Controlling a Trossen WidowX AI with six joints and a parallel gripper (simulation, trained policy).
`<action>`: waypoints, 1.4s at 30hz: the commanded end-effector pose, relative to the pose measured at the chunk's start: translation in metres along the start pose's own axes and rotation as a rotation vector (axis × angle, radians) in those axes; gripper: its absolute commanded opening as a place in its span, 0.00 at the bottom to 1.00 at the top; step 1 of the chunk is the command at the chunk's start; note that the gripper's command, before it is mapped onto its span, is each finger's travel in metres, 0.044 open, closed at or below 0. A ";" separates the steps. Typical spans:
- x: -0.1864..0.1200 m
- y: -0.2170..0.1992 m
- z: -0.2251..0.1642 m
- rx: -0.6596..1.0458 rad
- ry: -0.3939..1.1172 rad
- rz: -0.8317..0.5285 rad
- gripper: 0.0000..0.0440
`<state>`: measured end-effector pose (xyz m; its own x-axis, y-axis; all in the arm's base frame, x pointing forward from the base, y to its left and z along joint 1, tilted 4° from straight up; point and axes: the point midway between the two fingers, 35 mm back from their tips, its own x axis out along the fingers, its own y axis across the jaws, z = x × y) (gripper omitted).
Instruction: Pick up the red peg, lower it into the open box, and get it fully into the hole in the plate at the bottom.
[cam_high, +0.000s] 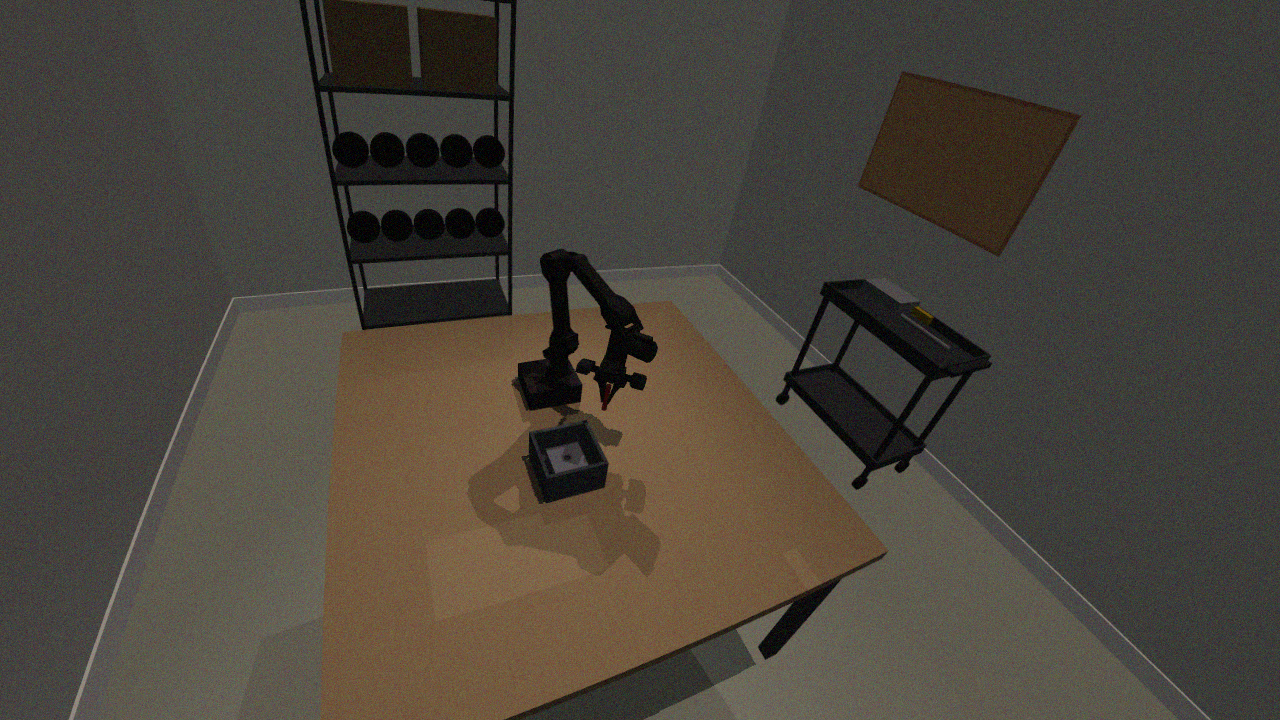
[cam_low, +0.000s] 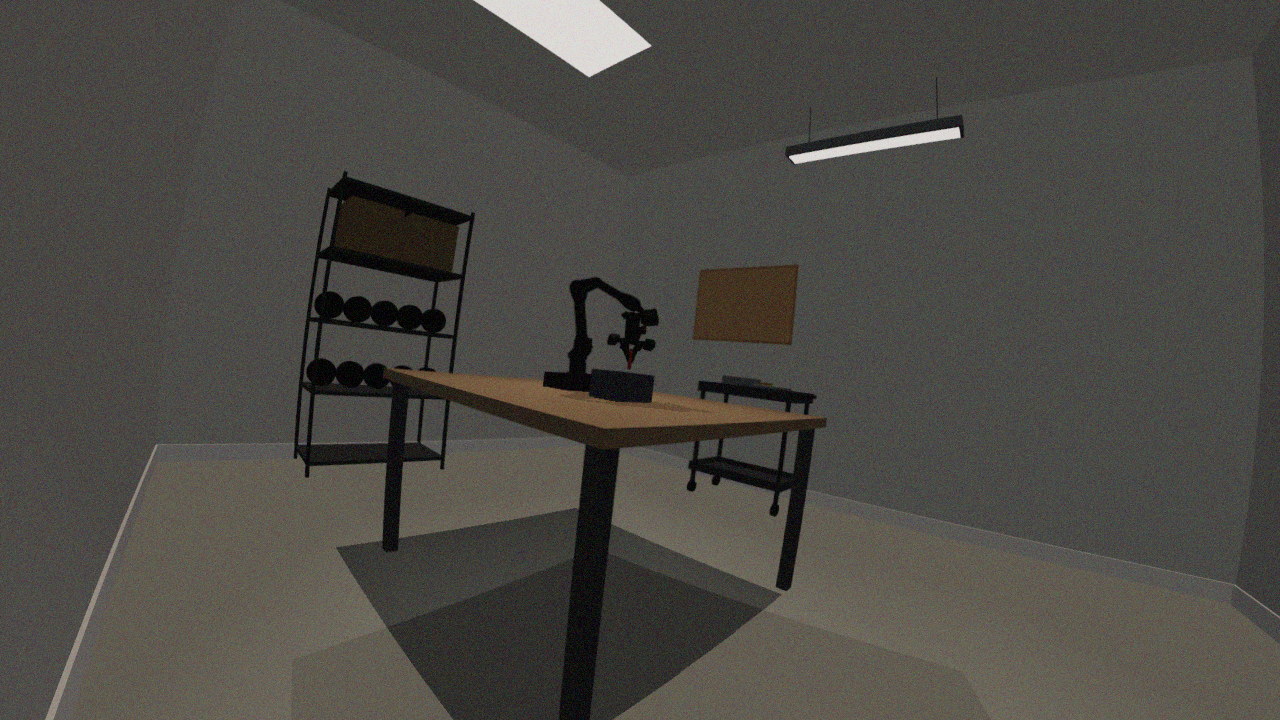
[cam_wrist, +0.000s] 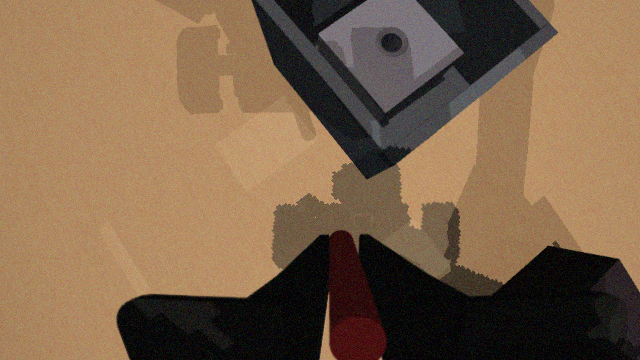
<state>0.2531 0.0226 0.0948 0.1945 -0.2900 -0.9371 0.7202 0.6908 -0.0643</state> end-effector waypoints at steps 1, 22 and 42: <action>-0.002 -0.004 0.017 0.013 -0.010 -0.005 0.00; 0.021 -0.033 0.089 0.160 -0.019 -0.019 0.00; 0.067 -0.052 0.137 0.278 0.002 -0.013 0.00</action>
<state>0.3152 -0.1177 0.0858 0.1801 -0.3042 -0.9354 0.8753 0.4834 0.0113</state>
